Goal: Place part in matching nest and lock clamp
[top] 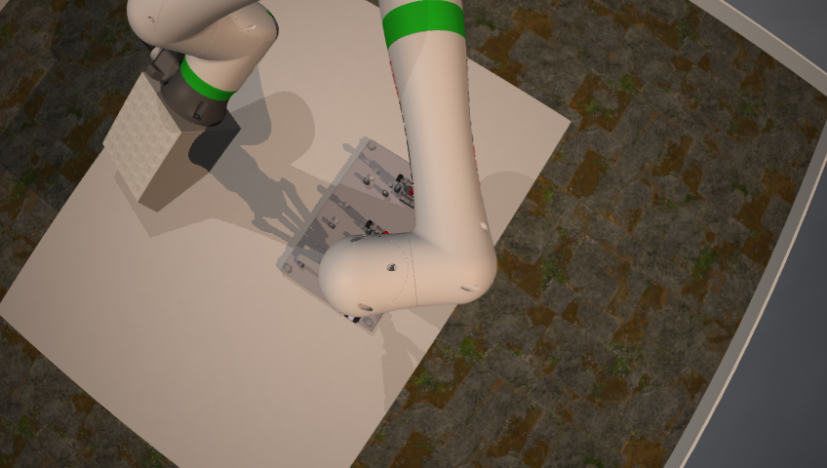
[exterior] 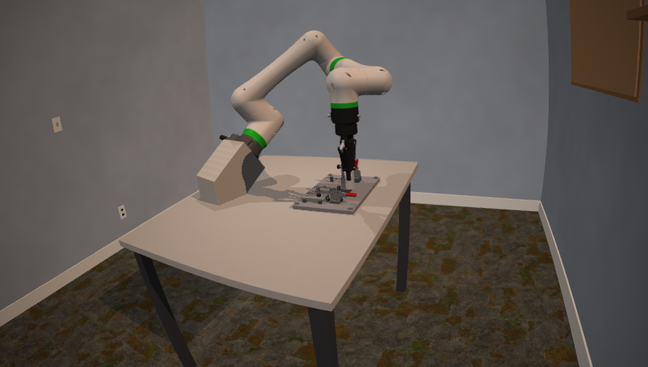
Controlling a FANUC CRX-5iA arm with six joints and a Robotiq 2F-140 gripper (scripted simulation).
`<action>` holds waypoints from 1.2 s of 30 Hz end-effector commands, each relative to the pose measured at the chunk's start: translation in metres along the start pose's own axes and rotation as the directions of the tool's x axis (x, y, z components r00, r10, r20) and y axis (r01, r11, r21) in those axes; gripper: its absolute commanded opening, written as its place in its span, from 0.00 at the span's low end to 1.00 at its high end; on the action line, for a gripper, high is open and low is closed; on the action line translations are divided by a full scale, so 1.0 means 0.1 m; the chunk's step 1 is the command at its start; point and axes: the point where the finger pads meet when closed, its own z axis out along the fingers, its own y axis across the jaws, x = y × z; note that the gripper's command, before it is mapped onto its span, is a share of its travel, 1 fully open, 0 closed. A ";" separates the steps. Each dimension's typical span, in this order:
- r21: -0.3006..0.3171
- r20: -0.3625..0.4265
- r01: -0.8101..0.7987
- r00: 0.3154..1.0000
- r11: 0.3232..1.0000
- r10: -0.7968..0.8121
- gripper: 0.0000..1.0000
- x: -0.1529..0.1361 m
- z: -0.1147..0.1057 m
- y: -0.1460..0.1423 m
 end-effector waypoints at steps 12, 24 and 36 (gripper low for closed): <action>0.000 0.000 0.000 1.000 1.000 0.000 0.00 0.00 -0.39 0.00; 0.000 0.000 0.000 1.000 1.000 0.000 0.00 0.00 -0.54 0.00; 0.000 0.000 0.000 1.000 1.000 0.000 0.00 0.00 -0.54 0.00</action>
